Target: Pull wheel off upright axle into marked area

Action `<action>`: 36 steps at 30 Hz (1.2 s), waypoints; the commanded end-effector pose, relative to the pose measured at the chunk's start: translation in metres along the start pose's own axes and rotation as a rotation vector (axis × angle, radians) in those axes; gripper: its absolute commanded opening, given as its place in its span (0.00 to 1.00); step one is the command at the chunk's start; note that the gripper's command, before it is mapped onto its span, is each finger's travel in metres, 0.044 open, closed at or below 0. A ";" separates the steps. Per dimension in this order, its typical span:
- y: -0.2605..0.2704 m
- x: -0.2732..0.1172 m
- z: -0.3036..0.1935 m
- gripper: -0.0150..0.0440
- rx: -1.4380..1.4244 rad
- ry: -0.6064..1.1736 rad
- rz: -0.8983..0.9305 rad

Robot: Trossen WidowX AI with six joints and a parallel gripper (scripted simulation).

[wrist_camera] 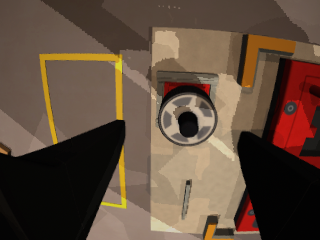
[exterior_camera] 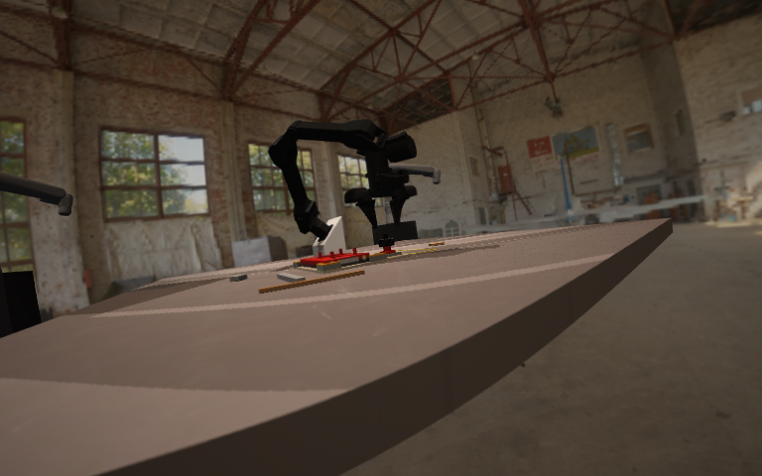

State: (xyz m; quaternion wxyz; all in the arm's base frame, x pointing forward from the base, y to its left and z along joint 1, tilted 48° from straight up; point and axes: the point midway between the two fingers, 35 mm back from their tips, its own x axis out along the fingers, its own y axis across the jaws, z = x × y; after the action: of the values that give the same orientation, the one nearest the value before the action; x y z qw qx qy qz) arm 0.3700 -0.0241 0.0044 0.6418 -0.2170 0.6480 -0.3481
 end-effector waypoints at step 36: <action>-0.004 0.036 -0.003 0.25 0.000 0.006 -0.007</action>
State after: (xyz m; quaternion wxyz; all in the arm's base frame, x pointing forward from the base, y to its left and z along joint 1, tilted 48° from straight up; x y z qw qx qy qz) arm 0.3625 -0.0535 -0.0184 0.6377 -0.2200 0.6500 -0.3499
